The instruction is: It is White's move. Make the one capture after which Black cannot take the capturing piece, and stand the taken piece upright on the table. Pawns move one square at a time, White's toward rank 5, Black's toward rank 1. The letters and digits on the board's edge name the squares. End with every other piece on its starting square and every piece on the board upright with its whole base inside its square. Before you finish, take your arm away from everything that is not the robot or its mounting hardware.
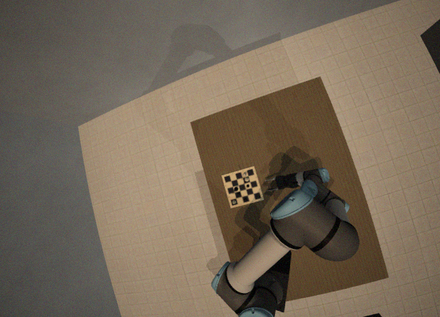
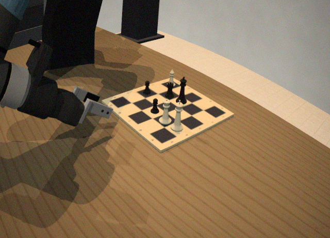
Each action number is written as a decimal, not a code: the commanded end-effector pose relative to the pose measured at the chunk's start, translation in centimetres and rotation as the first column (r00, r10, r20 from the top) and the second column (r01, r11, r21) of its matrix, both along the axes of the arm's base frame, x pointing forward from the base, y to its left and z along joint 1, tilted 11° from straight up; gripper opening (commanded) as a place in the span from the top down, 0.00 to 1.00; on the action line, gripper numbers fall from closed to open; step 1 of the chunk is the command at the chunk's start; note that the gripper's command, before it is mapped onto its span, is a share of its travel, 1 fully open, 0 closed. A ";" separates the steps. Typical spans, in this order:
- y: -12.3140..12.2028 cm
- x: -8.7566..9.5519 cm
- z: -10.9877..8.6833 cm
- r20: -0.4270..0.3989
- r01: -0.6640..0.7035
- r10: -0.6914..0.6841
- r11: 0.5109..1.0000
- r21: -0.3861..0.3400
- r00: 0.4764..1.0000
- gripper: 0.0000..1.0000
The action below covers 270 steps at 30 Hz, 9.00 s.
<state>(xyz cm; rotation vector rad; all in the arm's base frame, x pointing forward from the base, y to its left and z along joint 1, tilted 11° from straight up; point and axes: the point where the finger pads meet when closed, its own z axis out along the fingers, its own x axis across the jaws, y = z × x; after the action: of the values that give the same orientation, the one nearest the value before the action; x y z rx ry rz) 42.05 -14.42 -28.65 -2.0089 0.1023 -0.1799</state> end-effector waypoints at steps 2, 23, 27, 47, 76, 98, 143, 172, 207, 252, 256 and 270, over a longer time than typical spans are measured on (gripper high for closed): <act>-0.4 0.1 0.4 0.005 0.001 -0.001 1.000 -0.002 1.000 0.00; -1.7 -0.8 8.8 0.005 0.000 0.000 1.000 0.001 1.000 0.00; -1.7 -0.8 8.8 0.005 0.000 0.000 1.000 0.001 1.000 0.00; 2.6 -0.4 8.0 0.206 -0.295 0.367 0.903 -0.313 0.907 0.00; 8.4 1.4 10.1 0.168 -0.467 0.953 0.272 -0.841 0.253 0.00; 10.7 2.7 13.0 -0.011 -0.332 0.997 -0.034 -0.943 -0.073 0.00; 11.2 2.4 12.6 0.009 -0.366 0.989 0.063 -0.929 0.149 0.00; 12.9 2.2 11.5 -0.003 -0.296 0.579 0.412 -0.862 0.816 0.00; 13.1 3.4 9.6 -0.215 0.240 -0.616 0.569 -0.786 0.758 0.00; 11.6 3.2 8.3 -0.328 0.491 -0.939 0.335 -0.804 0.104 0.00; 11.6 3.1 8.3 -0.329 0.492 -0.939 0.334 -0.804 0.100 0.00; 11.6 3.2 8.3 -0.329 0.492 -0.939 0.334 -0.804 0.100 0.32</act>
<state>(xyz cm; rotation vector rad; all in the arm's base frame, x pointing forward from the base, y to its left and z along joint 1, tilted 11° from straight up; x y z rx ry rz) 45.49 -2.97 -20.26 -2.1785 1.9930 0.0661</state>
